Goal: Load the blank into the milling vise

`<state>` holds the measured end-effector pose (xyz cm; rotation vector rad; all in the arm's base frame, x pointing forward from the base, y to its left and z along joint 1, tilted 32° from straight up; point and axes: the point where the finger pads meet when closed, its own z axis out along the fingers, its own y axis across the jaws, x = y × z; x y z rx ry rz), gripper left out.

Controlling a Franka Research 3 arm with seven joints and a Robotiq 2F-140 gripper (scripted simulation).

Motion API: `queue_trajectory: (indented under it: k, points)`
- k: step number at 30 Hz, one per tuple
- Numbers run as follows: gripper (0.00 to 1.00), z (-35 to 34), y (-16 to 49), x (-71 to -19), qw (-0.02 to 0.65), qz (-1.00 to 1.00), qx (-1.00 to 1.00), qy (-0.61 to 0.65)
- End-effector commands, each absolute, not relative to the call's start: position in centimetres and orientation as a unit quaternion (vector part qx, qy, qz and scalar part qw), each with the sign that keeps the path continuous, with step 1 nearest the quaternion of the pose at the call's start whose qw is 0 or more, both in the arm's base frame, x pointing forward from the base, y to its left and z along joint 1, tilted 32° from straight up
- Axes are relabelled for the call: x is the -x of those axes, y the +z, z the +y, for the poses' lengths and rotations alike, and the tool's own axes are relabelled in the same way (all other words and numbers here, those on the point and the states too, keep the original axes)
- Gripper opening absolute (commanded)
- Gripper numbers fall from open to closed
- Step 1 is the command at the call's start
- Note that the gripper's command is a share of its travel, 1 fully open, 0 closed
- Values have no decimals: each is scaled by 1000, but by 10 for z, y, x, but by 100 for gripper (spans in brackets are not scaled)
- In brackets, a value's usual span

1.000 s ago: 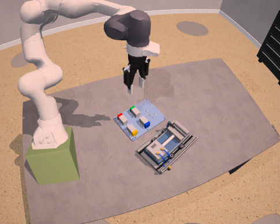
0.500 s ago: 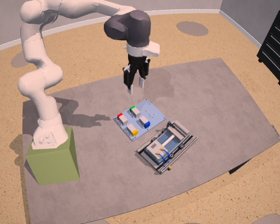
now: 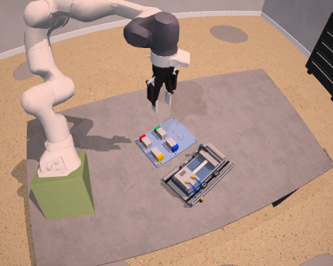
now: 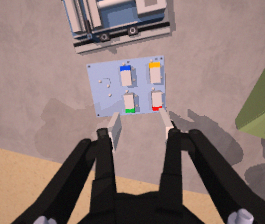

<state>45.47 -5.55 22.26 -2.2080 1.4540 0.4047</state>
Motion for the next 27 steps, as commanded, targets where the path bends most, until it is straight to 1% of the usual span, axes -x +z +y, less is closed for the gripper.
queue_trajectory:
  k: [1,9,14,26,27]
  points:
    - [39,-56,223,-455,231,529,803,147]
    - [39,-56,223,-455,231,529,803,147]
    - [39,-18,190,-460,229,535,800,148]
    - [39,-18,190,-460,229,535,800,148]
    - [39,-10,184,-459,229,530,803,150]
